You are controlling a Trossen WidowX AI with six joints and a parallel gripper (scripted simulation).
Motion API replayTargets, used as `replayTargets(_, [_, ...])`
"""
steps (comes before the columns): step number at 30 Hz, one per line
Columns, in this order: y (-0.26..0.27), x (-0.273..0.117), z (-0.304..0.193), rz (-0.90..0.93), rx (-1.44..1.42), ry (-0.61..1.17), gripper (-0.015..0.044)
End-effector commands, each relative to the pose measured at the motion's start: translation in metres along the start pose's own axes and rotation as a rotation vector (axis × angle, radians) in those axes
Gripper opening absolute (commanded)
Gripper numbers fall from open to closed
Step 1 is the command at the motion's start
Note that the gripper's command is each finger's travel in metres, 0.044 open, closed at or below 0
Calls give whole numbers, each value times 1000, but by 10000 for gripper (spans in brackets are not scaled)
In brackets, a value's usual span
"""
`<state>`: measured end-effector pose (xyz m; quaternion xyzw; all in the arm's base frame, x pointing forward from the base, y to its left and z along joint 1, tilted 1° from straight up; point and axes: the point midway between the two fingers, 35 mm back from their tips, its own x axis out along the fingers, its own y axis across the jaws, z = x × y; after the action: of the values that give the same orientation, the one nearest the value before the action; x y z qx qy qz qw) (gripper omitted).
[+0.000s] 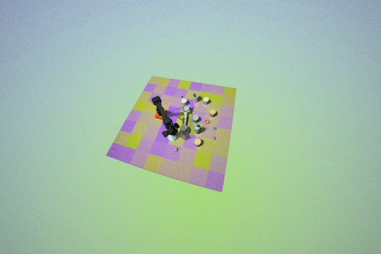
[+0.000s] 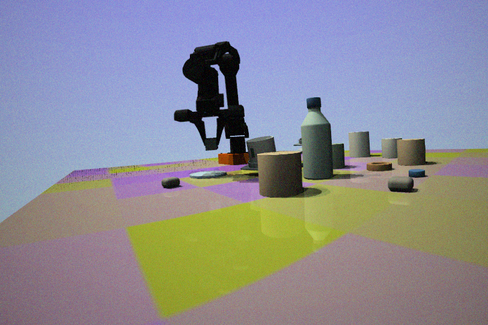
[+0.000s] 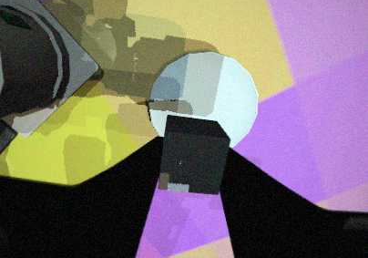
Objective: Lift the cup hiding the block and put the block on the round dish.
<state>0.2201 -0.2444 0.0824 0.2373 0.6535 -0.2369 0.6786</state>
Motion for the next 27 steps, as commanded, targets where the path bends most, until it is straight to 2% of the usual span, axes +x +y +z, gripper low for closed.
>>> replayTargets(1, [-16, 7, -2, -4, -6, 9, 0])
replayTargets(5, [-16, 13, -2, -4, -6, 9, 0])
replayTargets(13, [-16, 48, -2, -4, -6, 9, 0])
replayTargets(27, [-16, 62, -3, -4, -6, 9, 0])
